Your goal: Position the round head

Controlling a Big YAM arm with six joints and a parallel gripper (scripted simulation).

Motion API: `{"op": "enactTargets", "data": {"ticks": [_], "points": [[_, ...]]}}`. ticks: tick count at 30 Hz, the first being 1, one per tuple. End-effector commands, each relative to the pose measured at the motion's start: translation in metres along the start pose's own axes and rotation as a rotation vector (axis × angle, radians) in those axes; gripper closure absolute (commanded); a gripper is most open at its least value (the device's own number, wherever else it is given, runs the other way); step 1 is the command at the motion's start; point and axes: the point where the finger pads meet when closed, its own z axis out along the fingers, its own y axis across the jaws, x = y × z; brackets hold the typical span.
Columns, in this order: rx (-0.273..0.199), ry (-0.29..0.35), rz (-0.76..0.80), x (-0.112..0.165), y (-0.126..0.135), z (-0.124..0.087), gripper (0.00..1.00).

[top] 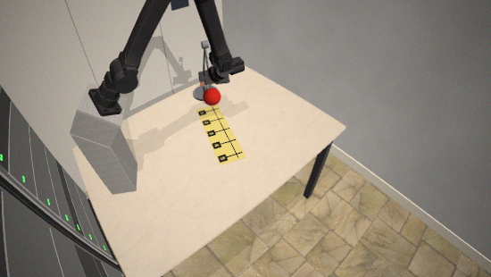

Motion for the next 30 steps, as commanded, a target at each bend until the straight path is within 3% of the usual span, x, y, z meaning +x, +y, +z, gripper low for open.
{"op": "enactTargets", "data": {"ticks": [1, 6, 21, 30], "points": [[0.005, -0.003, -0.005, -0.003, -0.002, -0.002, 0.00], [0.005, -0.003, -0.005, -0.003, -0.002, -0.002, 0.00], [0.127, -0.031, -0.083, -0.028, -0.017, -0.002, 0.00], [0.127, -0.031, -0.083, -0.028, -0.017, -0.002, 0.00]]}}
